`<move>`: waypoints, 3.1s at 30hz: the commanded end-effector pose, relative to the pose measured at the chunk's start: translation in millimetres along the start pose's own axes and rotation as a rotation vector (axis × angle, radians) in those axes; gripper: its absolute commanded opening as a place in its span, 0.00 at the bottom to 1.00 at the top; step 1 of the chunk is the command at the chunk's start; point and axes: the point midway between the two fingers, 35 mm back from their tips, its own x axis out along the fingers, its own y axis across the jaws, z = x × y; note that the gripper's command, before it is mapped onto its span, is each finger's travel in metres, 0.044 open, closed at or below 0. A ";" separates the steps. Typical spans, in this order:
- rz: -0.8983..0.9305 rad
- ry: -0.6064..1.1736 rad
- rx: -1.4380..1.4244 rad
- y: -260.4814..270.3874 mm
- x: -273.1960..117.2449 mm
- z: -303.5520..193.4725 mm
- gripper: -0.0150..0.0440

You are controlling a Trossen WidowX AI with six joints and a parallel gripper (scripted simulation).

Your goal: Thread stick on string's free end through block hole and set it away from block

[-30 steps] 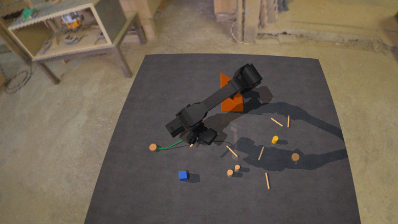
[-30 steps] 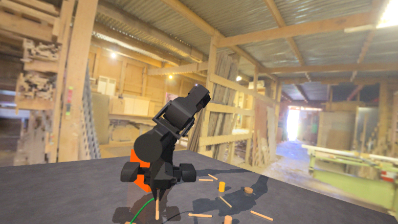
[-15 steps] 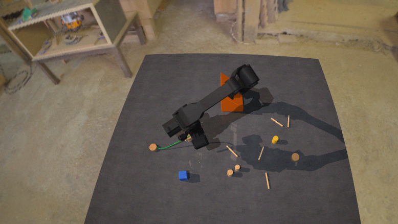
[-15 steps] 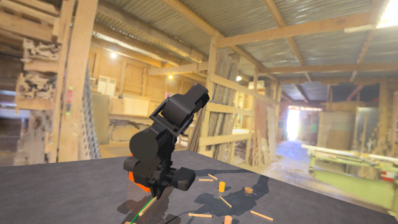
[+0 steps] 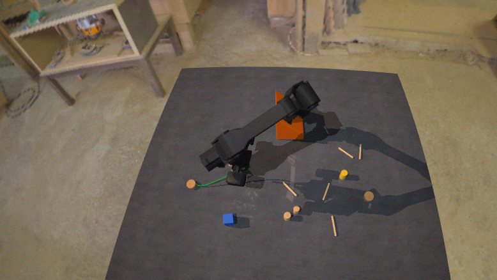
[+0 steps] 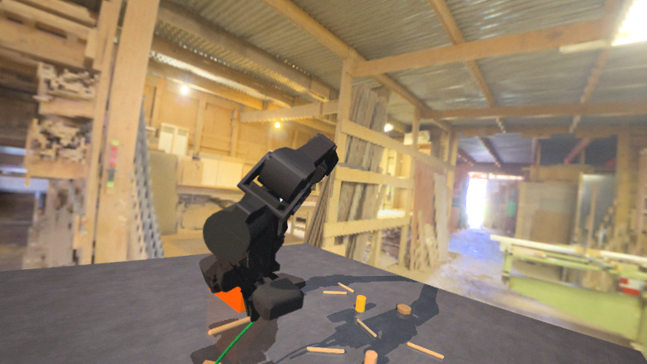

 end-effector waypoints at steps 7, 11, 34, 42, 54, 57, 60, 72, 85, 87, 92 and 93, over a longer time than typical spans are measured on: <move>-0.019 0.008 0.346 -0.6 -4.8 3.4 0.25; -0.026 0.010 0.492 -0.6 -7.0 4.5 0.25; -0.074 0.006 1.333 -1.5 -19.2 10.9 0.25; -0.094 -0.004 1.624 -2.1 -23.4 13.0 0.25; -0.124 -0.030 2.061 -3.3 -29.7 15.9 0.25; -0.132 -0.038 2.170 -3.7 -31.3 16.7 0.25; -0.138 -0.046 2.254 -3.9 -32.5 17.2 0.25; -0.094 -0.113 2.012 8.5 -33.9 12.9 0.25; -0.064 -0.175 1.756 21.8 -35.3 8.6 0.25; -0.058 -0.191 1.683 25.6 -35.7 7.6 0.25; -0.049 -0.224 1.528 33.9 -36.5 5.2 0.25; -0.049 -0.225 1.523 34.2 -36.5 5.1 0.25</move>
